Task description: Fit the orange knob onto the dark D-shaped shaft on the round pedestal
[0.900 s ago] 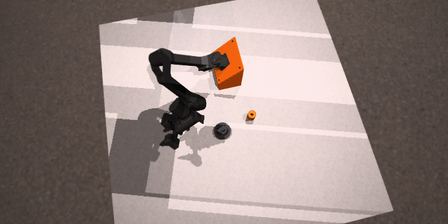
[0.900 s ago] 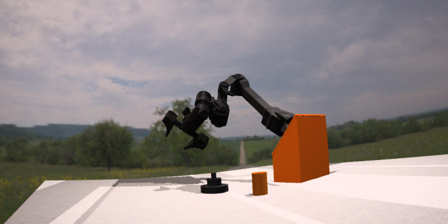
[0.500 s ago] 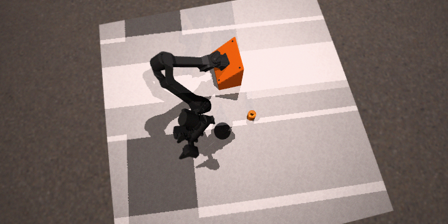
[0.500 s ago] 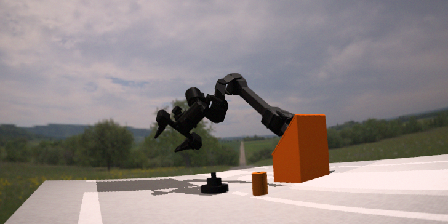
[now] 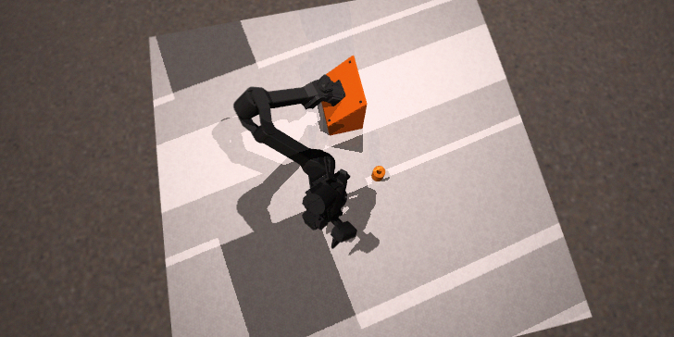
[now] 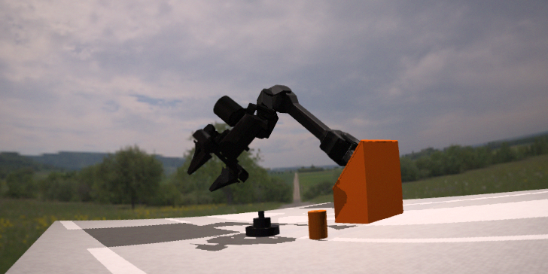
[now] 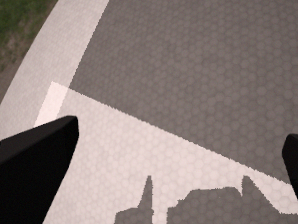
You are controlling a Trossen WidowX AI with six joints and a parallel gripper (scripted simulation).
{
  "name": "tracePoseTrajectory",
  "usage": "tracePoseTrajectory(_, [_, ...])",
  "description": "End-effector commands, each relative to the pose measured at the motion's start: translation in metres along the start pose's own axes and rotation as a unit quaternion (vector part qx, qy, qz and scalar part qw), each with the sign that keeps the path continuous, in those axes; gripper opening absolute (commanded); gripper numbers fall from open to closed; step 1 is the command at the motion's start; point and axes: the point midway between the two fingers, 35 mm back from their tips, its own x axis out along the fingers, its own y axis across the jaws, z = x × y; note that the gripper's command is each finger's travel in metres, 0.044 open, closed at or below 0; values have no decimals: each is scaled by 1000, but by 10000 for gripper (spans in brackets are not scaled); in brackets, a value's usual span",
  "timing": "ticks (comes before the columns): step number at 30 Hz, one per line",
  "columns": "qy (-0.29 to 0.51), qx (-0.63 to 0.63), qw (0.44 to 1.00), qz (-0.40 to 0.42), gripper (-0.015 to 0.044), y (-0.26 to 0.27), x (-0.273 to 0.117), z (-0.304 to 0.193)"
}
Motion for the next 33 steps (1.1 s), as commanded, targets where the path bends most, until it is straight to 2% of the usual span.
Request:
tracePoseTrajectory(1, [109, -107, 988, 32, 440, 27, -21, -70])
tracePoseTrajectory(9, [213, -225, 950, 42, 440, 32, -57, -131])
tracePoseTrajectory(18, [310, -359, 880, 22, 440, 14, -107, -180])
tracePoseTrajectory(28, [378, -503, 776, -44, 440, -23, -164, -201])
tracePoseTrajectory(33, [379, -506, 773, -46, 440, -24, -165, -201])
